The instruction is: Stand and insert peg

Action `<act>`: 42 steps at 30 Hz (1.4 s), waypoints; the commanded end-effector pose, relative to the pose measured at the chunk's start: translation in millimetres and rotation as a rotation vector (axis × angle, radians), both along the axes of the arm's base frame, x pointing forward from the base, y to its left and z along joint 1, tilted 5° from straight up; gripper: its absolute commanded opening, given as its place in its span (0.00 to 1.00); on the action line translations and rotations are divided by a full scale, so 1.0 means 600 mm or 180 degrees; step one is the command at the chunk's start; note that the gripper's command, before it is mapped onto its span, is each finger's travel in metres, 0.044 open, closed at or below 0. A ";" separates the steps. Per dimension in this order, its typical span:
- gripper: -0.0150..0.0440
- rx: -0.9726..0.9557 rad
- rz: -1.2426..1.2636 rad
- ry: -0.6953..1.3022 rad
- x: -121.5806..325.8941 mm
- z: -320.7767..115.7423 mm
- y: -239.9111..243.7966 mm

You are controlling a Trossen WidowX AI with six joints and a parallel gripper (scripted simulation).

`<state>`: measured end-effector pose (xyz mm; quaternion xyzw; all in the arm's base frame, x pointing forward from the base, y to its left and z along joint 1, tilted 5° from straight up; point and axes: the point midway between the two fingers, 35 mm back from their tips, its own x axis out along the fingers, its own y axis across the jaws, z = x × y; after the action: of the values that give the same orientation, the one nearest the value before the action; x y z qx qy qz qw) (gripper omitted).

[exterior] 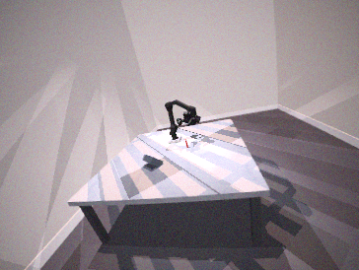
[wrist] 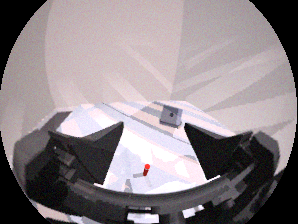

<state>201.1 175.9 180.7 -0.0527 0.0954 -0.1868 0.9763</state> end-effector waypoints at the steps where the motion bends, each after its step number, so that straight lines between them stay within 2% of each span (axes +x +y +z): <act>1: 1.00 -0.0088 0.0013 0.0030 -0.001 0.019 -0.006; 5: 1.00 -0.0090 -0.0097 0.0147 0.002 0.013 -0.014; 22: 1.00 0.0162 -0.1038 0.1637 0.009 -0.061 -0.075; 32: 1.00 0.0605 -0.1250 0.2547 0.011 -0.096 -0.080; 42: 1.00 0.1206 -0.1076 0.3405 0.019 -0.114 -0.059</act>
<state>209.1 134.8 113.2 0.0271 0.5797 -0.2915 0.7604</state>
